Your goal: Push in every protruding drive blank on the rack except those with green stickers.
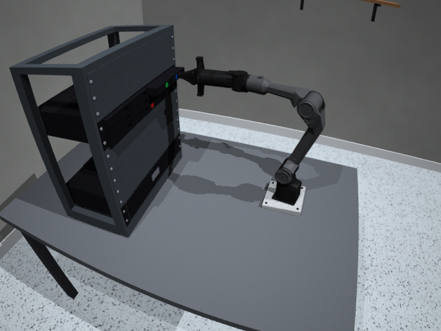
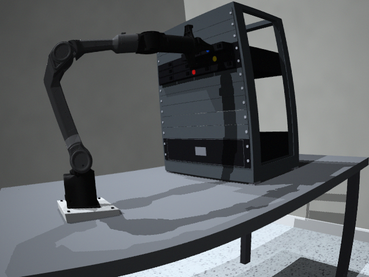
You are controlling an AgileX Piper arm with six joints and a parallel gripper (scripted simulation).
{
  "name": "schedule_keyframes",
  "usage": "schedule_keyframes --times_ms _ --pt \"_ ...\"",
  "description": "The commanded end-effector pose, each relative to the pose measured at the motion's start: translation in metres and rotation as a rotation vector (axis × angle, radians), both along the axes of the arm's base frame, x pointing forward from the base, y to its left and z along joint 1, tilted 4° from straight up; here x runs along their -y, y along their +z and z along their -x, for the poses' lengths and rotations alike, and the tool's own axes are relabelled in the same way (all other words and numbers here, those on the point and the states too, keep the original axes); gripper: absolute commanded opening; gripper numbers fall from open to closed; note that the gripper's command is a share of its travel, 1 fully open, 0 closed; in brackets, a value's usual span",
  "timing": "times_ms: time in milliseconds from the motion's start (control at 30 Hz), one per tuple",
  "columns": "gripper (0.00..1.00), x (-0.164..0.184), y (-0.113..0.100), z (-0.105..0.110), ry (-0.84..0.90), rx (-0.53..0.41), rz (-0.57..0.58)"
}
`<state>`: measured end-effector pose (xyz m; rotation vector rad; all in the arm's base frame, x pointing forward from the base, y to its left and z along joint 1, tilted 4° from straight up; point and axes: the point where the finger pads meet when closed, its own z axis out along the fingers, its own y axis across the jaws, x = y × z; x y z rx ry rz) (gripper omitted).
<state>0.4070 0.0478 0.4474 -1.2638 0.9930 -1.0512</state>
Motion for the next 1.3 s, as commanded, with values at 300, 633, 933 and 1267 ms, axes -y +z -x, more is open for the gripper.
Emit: schedule_keyframes --times_ms 300,633,933,1267 --pt "0.00 -0.001 0.001 -0.003 0.000 0.002 0.000" --pt "0.00 -0.003 0.000 -0.010 0.000 0.002 0.000" --pt "0.00 -0.004 0.000 -0.014 0.000 0.002 0.000" --pt "0.00 -0.005 -0.001 -0.020 0.000 0.002 0.000"
